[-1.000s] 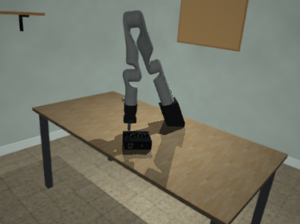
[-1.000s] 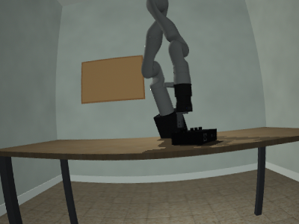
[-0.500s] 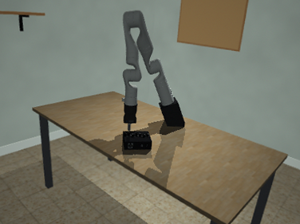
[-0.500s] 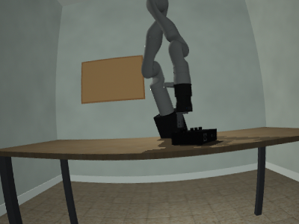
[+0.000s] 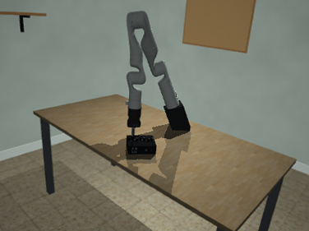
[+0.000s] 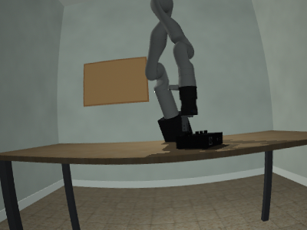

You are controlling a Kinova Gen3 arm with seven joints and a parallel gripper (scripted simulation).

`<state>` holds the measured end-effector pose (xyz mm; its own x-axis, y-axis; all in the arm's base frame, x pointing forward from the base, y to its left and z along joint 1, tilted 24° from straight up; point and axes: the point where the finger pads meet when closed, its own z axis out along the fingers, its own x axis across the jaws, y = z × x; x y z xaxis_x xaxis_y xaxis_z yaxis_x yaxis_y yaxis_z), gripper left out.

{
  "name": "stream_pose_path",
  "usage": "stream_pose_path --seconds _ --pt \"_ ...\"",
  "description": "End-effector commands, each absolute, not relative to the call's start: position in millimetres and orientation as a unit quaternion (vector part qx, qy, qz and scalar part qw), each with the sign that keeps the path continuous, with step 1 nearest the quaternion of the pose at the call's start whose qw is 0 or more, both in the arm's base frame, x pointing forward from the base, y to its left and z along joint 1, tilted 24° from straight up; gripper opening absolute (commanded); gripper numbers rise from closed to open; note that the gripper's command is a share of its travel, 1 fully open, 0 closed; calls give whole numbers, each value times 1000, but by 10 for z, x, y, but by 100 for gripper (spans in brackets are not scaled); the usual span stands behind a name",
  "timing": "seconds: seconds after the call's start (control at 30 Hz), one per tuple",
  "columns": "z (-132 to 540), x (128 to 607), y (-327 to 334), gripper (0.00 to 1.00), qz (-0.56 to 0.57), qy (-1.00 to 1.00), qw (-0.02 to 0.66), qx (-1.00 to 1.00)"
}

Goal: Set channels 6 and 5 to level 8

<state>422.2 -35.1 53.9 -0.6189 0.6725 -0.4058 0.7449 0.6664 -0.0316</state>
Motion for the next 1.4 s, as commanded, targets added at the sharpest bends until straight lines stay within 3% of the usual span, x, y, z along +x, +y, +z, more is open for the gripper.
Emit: stream_pose_path --seconds 0.0,1.37 --pt "517 4233 -342 0 -96 892 185 402" --pt "436 4260 -366 0 -96 892 185 402"
